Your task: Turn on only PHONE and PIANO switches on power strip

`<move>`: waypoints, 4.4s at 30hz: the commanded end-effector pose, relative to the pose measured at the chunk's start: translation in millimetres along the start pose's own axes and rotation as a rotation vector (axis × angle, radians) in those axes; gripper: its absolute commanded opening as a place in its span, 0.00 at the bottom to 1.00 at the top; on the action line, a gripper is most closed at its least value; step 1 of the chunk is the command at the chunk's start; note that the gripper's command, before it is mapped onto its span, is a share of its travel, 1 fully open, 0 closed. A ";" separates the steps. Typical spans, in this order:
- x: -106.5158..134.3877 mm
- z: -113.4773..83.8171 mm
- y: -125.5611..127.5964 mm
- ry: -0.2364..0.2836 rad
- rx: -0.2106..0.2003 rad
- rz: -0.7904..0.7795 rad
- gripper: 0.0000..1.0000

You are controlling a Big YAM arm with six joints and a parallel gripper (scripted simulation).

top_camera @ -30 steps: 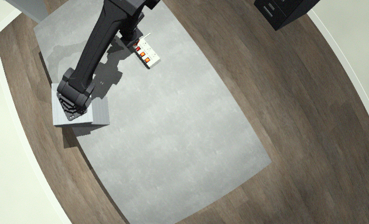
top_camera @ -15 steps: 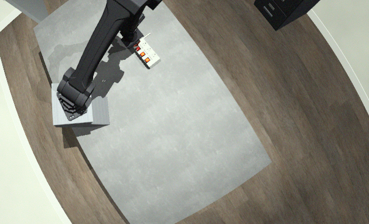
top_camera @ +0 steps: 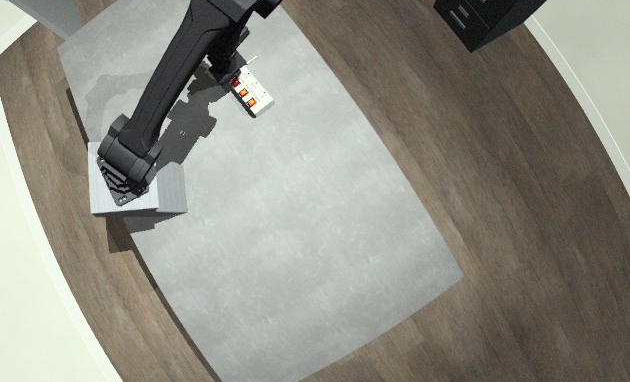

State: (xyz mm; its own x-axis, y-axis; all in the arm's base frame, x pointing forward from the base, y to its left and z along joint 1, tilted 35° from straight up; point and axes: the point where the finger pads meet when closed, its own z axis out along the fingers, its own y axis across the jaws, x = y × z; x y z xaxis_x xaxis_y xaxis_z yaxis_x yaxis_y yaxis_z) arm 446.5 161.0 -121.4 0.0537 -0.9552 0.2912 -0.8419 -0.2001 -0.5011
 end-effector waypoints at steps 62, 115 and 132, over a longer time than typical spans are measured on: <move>-0.6 17.9 -1.5 -0.006 0.005 -0.012 0.00; 5.9 9.8 -8.1 -0.010 0.020 -0.006 0.00; 7.0 10.1 -8.7 -0.010 0.021 -0.004 0.00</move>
State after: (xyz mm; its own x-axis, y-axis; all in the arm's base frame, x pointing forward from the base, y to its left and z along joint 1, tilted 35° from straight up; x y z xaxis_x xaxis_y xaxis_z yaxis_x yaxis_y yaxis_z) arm 454.9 153.1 -135.7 0.0608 -0.9532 0.2961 -0.8433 -0.2078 -0.4957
